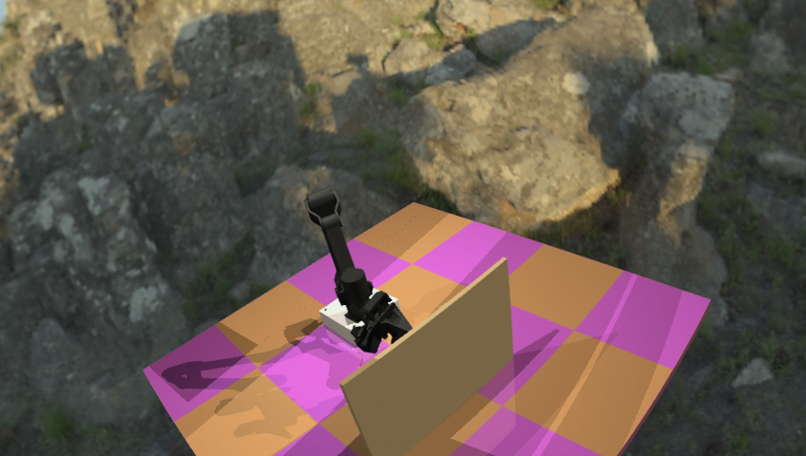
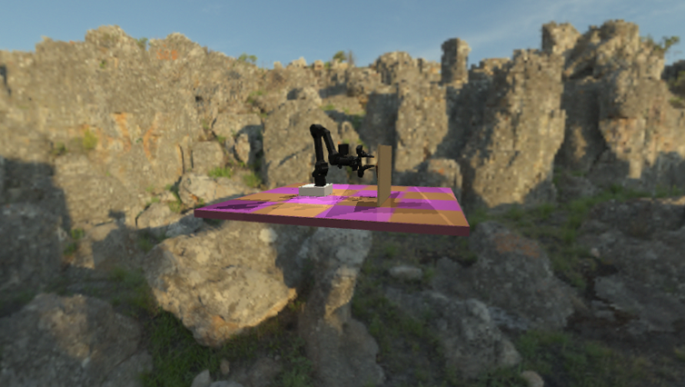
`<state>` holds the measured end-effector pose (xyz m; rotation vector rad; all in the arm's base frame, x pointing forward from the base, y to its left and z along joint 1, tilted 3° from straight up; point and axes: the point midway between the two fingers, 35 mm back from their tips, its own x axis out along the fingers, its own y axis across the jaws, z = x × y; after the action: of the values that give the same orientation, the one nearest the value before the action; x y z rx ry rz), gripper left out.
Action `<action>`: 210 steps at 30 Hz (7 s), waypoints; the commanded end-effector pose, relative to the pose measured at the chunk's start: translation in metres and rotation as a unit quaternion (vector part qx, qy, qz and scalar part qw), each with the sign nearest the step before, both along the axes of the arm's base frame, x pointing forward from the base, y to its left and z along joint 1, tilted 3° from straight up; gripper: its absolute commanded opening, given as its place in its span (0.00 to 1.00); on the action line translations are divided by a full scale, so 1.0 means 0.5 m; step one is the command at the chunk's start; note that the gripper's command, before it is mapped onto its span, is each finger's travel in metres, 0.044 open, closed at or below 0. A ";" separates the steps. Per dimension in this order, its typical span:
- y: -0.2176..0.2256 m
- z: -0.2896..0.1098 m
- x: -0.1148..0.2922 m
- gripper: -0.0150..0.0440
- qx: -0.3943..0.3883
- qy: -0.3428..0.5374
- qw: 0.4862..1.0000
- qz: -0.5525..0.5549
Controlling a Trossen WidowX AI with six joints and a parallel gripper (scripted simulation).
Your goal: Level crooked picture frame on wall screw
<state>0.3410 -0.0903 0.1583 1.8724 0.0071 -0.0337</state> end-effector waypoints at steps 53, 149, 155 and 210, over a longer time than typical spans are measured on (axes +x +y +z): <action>-0.003 0.003 0.083 0.69 0.003 -0.004 1.000 -0.002; -0.010 0.029 0.083 0.25 0.002 -0.004 1.000 -0.002; -0.011 0.032 0.083 0.25 0.002 -0.004 1.000 -0.002; 0.004 0.030 0.083 0.25 0.003 -0.004 1.000 -0.002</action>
<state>0.3829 -0.0897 0.1717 1.8730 0.0041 -0.0333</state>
